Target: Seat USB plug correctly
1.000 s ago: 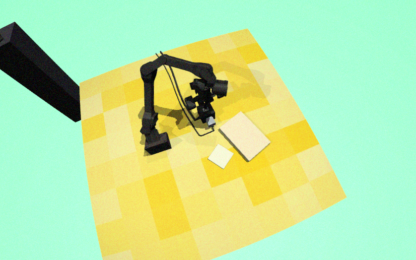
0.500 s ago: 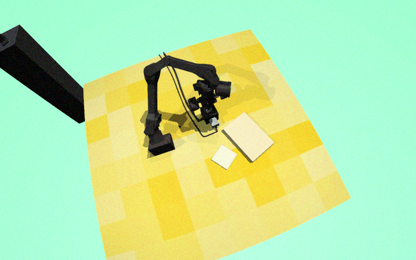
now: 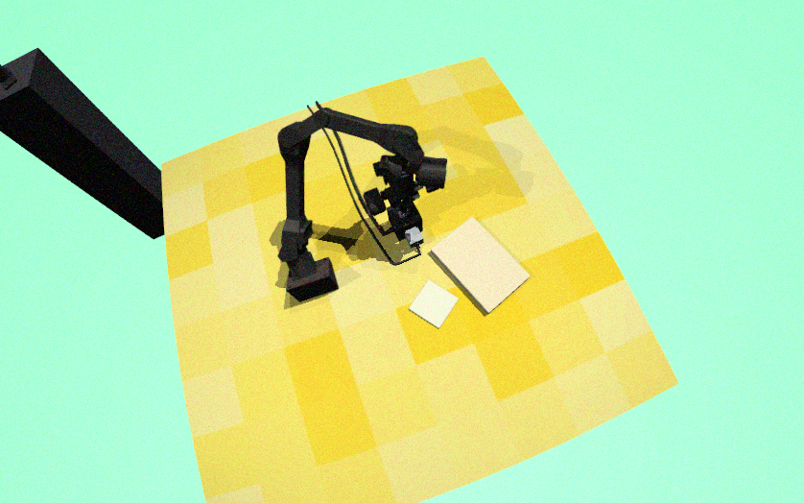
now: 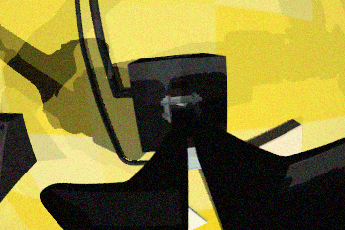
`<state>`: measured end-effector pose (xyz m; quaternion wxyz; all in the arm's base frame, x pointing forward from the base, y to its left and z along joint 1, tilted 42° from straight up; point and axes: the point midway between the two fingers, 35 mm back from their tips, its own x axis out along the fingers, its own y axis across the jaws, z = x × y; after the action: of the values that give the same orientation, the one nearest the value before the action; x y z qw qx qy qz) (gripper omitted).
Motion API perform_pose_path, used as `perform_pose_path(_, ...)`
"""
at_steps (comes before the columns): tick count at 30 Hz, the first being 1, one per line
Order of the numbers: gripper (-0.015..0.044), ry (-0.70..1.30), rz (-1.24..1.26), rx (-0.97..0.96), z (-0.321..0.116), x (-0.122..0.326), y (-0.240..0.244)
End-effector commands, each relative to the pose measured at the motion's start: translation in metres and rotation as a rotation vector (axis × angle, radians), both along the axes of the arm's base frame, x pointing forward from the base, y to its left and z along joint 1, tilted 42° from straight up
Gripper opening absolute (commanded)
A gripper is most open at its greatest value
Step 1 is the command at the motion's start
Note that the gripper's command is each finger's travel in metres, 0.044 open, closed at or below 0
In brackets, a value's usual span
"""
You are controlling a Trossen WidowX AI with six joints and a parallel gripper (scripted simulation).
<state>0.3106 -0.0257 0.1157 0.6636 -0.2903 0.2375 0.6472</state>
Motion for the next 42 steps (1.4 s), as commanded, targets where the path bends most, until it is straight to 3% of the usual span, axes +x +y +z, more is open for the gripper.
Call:
perform_pose_path(1, 0.0, -0.003, -0.002, 0.004, 0.0, 0.0006, 0.0009)
perform_pose_path(42, 0.0, -0.003, -0.002, 0.005, -0.0036, 0.0009, 0.0042)
